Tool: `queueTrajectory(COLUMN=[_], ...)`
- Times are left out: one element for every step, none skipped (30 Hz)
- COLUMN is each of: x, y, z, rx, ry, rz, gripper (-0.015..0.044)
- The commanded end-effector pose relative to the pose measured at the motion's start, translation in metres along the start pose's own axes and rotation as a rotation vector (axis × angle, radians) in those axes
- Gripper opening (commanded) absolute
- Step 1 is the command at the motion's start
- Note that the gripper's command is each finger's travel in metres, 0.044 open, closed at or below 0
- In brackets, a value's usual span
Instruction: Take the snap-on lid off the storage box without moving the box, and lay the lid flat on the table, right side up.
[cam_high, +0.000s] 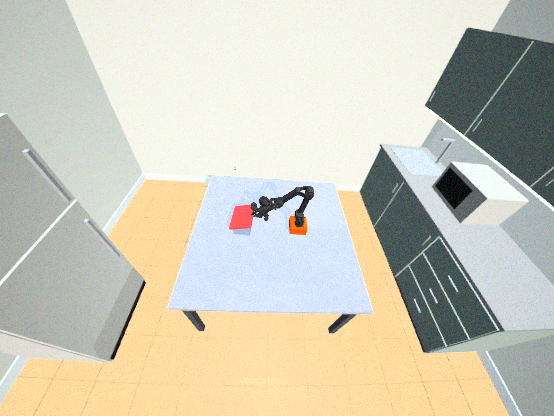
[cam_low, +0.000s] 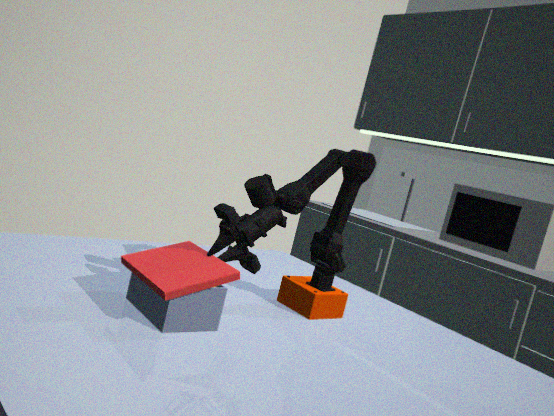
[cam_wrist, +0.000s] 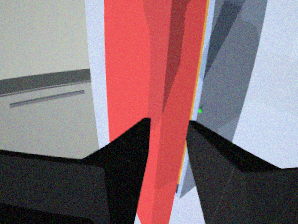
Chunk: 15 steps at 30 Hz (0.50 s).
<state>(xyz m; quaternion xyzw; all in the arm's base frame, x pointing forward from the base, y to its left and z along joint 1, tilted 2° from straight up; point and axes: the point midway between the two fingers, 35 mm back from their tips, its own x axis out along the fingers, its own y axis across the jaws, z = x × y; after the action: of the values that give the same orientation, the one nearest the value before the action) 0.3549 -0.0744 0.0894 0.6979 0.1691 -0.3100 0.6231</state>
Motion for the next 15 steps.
queueTrajectory(x=[-0.005, -0.005, -0.006, -0.006, -0.007, -0.007, -0.008, -0.008, -0.009, -0.009, -0.009, -0.010, -0.010, -0.011, -0.011], y=[0.013, 0.014, 0.016, 0.017, 0.018, 0.019, 0.021, 0.022, 0.024, 0.025, 0.026, 0.028, 0.029, 0.031, 0.032], z=[0.000, 0.000, 0.000, 0.000, 0.000, 0.000, 0.000, 0.000, 0.000, 0.000, 0.000, 0.000, 0.000, 0.000, 0.000], rx=[-0.002, -0.002, -0.002, -0.002, -0.002, -0.002, -0.002, -0.002, -0.002, -0.002, -0.002, -0.002, -0.002, -0.002, -0.002], ry=[-0.002, -0.002, -0.002, -0.002, -0.002, -0.002, -0.002, -0.002, -0.002, -0.002, -0.002, -0.002, -0.002, -0.002, -0.002], rz=[0.022, 0.022, 0.022, 0.022, 0.022, 0.022, 0.022, 0.022, 0.022, 0.022, 0.022, 0.022, 0.023, 0.023, 0.023], gripper=[0.0000, 0.0000, 0.0000, 0.0000, 0.0000, 0.0000, 0.0000, 0.0000, 0.0000, 0.0000, 0.0000, 0.0000, 0.0000, 0.0000, 0.0000])
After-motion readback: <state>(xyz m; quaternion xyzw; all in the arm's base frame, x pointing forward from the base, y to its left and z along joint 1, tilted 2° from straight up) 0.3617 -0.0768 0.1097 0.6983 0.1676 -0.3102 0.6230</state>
